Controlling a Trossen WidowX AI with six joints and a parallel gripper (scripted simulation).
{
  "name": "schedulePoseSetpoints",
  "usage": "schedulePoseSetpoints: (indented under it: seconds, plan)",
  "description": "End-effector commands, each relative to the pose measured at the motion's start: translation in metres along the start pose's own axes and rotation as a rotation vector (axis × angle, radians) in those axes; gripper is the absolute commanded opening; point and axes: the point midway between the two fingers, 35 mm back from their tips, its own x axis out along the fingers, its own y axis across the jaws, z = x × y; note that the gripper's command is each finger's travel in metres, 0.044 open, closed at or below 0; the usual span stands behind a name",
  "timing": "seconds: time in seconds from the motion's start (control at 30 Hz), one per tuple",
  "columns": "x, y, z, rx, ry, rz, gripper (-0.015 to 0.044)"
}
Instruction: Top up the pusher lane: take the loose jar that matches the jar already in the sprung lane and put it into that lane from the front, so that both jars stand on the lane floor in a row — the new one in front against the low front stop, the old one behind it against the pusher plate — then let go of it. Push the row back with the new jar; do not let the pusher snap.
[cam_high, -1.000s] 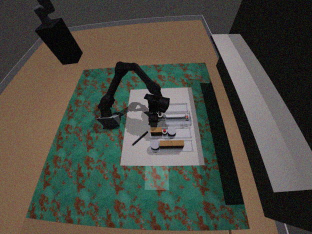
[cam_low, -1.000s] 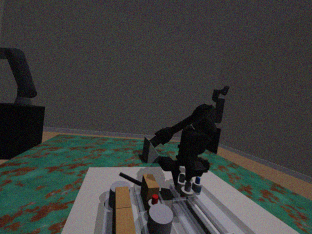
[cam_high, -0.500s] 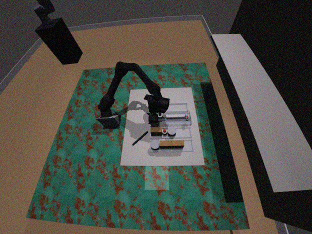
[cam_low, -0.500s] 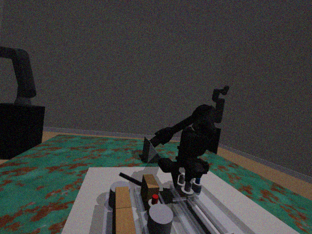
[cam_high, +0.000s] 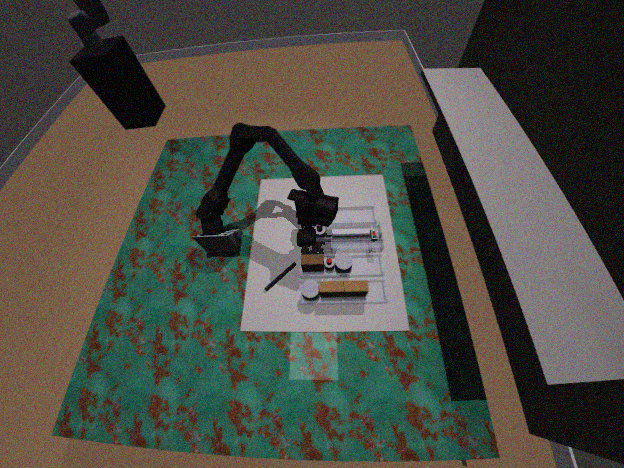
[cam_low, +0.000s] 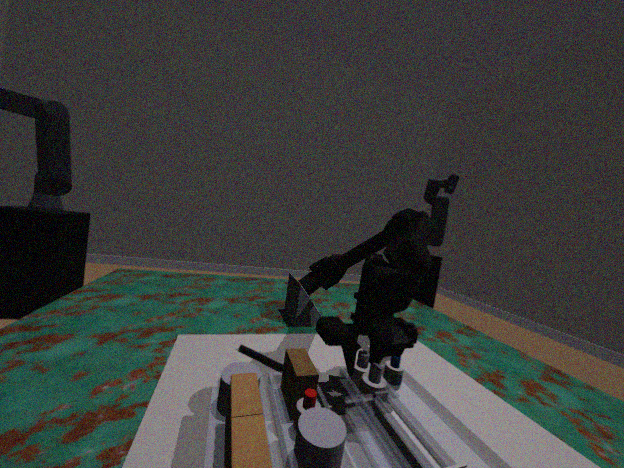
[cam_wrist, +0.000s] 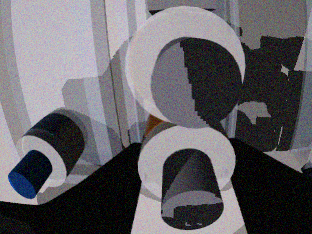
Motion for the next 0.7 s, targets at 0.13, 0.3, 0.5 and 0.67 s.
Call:
schedulePoseSetpoints:
  seconds: [0.13, 0.3, 0.5, 0.67]
  plan:
    - [0.0001, 0.0009, -0.0002, 0.0, -0.006, 0.005, 0.0]
    - [0.0001, 0.0009, -0.0011, 0.0, -0.006, 0.005, 0.0]
    - [0.0002, 0.0008, -0.0021, 0.0, -0.006, 0.005, 0.0]
    - [0.0002, 0.0008, -0.0029, 0.0, -0.006, 0.005, 0.0]
